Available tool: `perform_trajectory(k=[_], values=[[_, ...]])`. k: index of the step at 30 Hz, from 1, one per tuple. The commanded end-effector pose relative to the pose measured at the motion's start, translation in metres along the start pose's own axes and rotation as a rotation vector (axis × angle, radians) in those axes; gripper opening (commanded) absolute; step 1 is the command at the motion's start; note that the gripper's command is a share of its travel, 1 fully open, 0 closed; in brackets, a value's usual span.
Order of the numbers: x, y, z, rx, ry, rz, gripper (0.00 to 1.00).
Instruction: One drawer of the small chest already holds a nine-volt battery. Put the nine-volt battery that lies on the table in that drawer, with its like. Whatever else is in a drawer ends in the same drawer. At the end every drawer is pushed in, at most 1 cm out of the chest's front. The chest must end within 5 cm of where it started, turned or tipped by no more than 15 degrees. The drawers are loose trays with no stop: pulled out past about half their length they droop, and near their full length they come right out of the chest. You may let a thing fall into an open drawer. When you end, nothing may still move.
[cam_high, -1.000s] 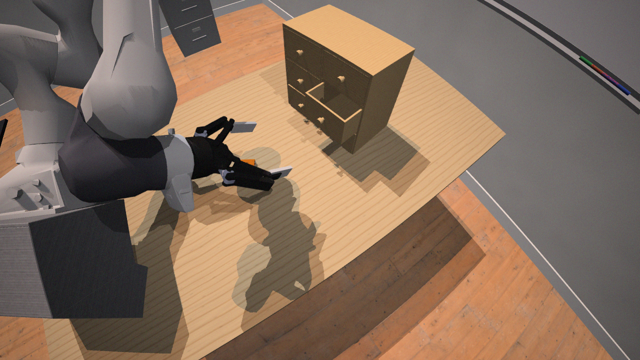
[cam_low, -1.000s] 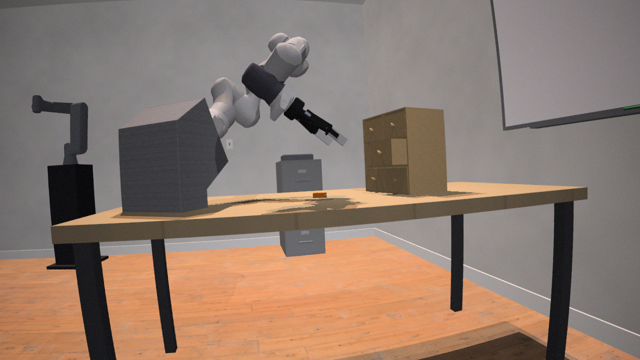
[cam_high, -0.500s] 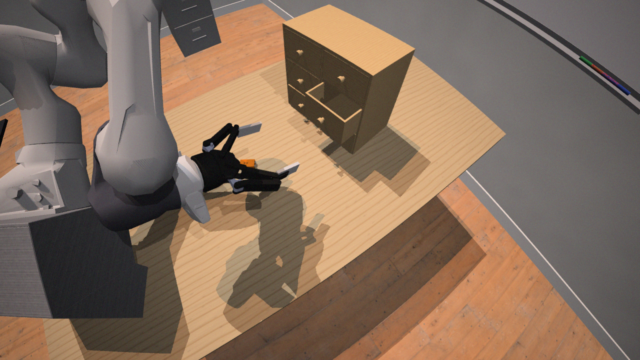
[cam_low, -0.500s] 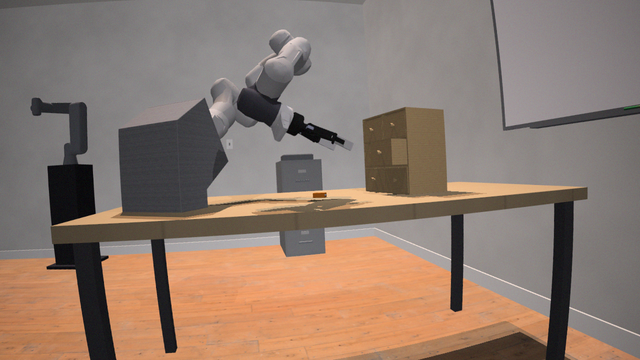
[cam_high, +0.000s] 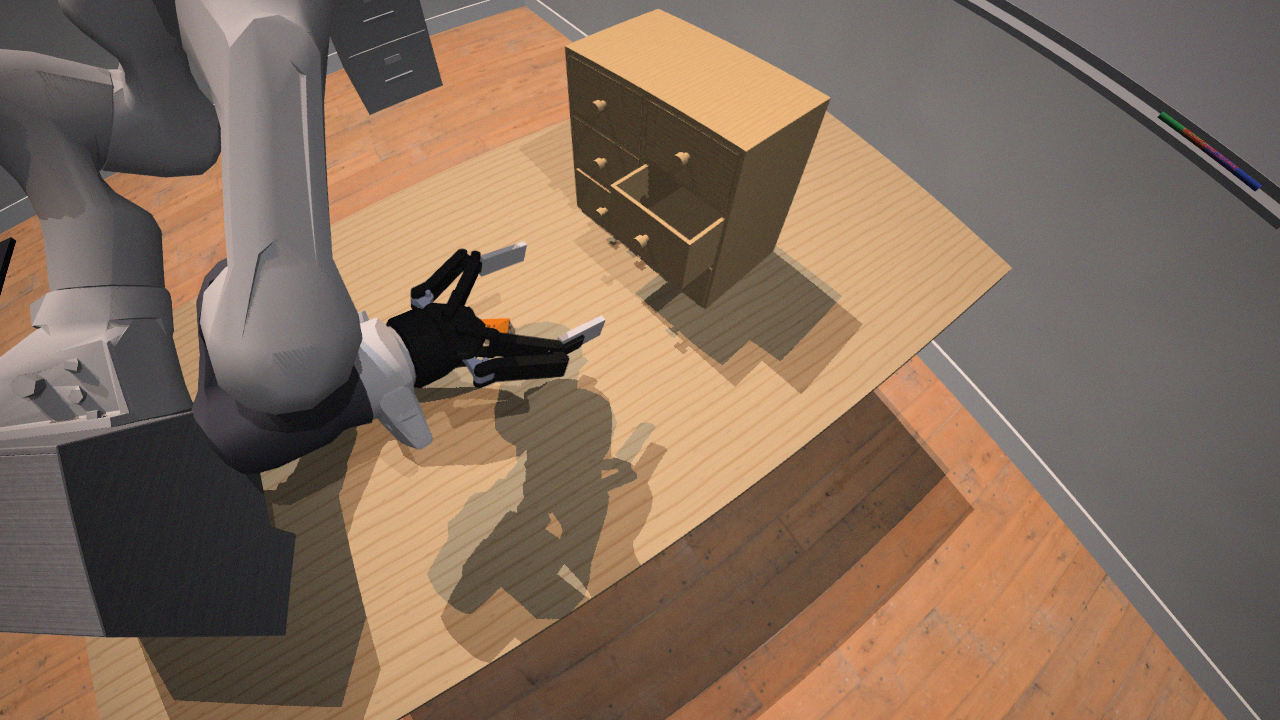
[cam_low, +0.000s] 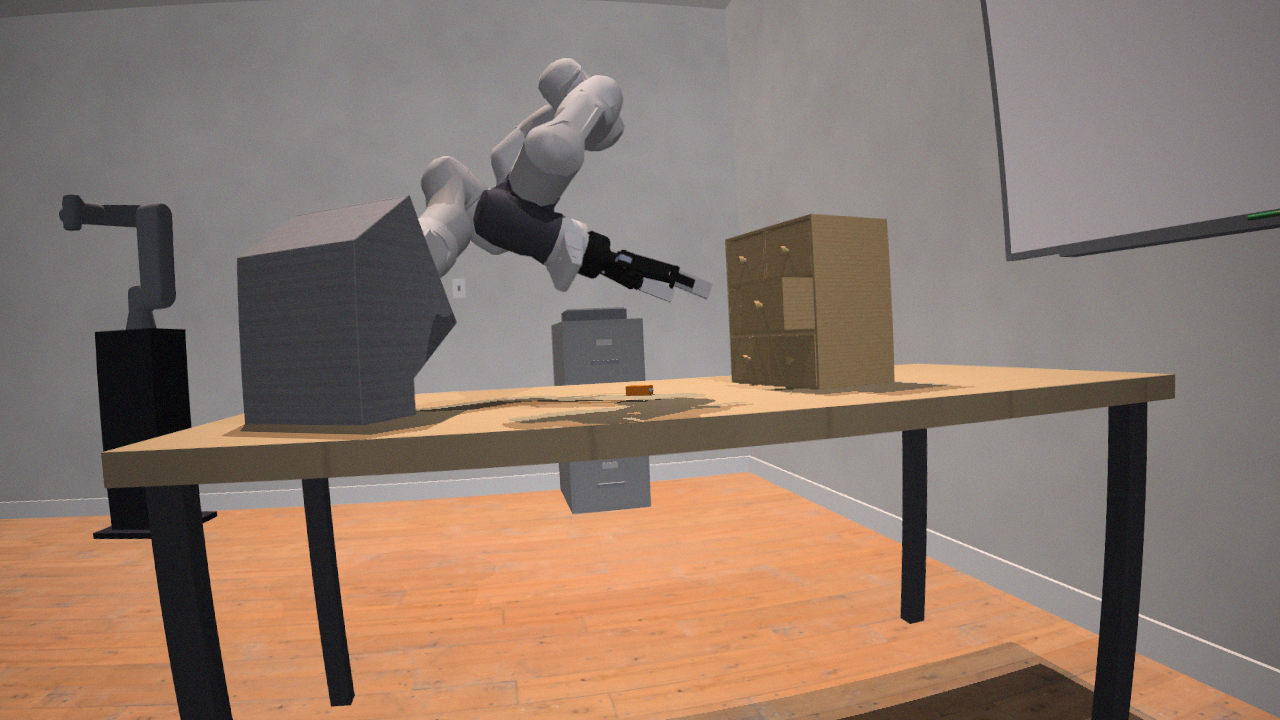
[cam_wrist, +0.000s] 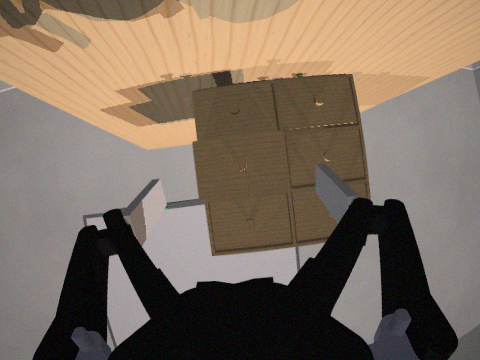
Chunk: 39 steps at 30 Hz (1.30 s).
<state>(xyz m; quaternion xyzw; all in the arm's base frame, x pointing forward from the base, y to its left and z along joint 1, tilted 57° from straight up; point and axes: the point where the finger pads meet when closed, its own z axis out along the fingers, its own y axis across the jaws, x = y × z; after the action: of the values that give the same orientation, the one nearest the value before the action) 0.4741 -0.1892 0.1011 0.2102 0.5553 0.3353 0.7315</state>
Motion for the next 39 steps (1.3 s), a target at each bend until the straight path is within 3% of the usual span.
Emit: perform_trajectory(k=[1,2,26,39], values=[[-0.004,-0.001,0.001,-0.001,-0.013,-0.033,1.00],[-0.004,-0.001,0.001,-0.001,-0.013,-0.033,0.00],[-0.004,-0.001,0.003,-0.001,-0.013,-0.033,0.00],[-0.005,-0.001,0.027,-0.001,-0.013,-0.033,0.00]])
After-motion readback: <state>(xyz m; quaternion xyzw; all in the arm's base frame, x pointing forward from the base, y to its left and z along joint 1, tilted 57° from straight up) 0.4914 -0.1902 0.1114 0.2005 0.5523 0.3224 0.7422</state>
